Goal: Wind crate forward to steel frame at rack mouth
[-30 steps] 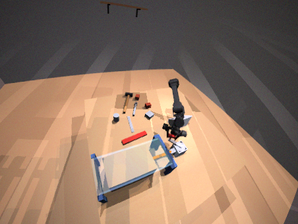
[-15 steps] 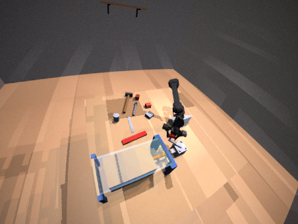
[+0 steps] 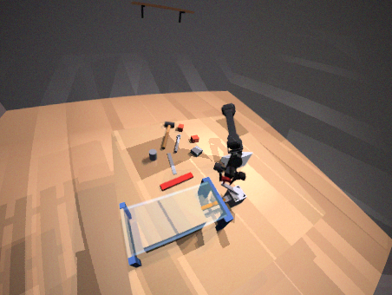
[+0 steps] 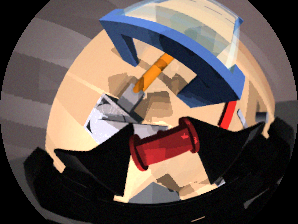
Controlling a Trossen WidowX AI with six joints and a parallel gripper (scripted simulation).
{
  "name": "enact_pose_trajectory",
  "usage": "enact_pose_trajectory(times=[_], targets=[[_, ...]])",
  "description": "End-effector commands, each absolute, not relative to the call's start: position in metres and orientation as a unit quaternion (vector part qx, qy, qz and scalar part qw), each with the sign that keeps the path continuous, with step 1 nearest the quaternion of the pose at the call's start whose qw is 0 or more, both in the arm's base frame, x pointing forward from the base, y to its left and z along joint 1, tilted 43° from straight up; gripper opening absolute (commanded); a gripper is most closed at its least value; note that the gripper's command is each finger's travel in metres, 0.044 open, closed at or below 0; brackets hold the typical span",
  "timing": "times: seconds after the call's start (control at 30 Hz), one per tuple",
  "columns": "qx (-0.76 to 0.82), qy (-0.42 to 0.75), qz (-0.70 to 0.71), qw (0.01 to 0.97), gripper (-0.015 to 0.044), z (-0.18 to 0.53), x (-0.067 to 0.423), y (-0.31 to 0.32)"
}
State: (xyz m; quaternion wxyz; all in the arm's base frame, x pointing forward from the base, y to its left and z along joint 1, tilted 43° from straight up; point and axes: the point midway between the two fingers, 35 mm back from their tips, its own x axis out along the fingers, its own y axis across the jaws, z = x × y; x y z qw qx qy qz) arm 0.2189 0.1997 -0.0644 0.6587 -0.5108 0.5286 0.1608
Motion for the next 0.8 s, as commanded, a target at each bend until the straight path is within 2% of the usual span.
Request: enact_pose_trajectory(times=[0.0, 0.43, 0.77], targets=[[-0.511, 0.528, 0.160, 0.659, 0.0000, -0.0640, 0.2192, 0.1999], [-0.511, 0.528, 0.160, 0.659, 0.0000, -0.0640, 0.2192, 0.1999], [-0.511, 0.529, 0.161, 0.659, 0.0263, -0.0644, 0.2189, 0.1997]])
